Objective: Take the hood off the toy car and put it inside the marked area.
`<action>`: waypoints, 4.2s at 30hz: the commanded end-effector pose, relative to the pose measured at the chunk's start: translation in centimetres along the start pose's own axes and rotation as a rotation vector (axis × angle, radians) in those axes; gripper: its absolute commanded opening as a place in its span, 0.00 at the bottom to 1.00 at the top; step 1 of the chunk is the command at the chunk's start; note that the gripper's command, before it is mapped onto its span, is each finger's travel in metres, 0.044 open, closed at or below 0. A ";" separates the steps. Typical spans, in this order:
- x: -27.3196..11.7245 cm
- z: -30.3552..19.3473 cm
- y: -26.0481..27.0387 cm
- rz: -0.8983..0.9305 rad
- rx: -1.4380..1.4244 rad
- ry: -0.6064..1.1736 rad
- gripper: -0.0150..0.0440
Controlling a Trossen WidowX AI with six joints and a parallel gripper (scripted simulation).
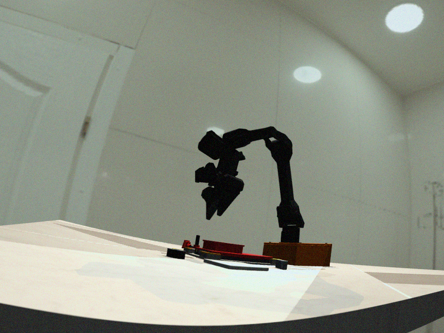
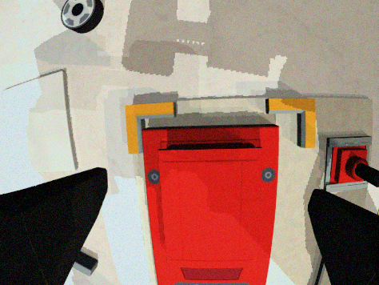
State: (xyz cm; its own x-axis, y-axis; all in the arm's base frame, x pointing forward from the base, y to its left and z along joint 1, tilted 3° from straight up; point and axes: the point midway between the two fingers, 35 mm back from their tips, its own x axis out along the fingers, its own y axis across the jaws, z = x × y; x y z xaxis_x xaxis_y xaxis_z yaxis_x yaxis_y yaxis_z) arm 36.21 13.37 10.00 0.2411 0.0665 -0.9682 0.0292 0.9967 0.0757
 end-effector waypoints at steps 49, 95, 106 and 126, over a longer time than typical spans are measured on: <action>3.5 -4.1 -0.3 -0.070 -0.150 0.164 1.00; 6.3 -4.8 -0.6 -0.071 -0.150 0.164 1.00; 6.8 -4.9 -0.6 -0.071 -0.150 0.164 1.00; 7.3 -4.8 -0.5 -0.065 -0.145 0.162 0.84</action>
State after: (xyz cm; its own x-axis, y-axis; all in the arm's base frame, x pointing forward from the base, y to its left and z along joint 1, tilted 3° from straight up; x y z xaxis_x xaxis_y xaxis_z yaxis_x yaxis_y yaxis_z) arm 33.26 13.55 1.74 0.0842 -0.0024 -0.9964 -0.1031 0.9946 -0.0111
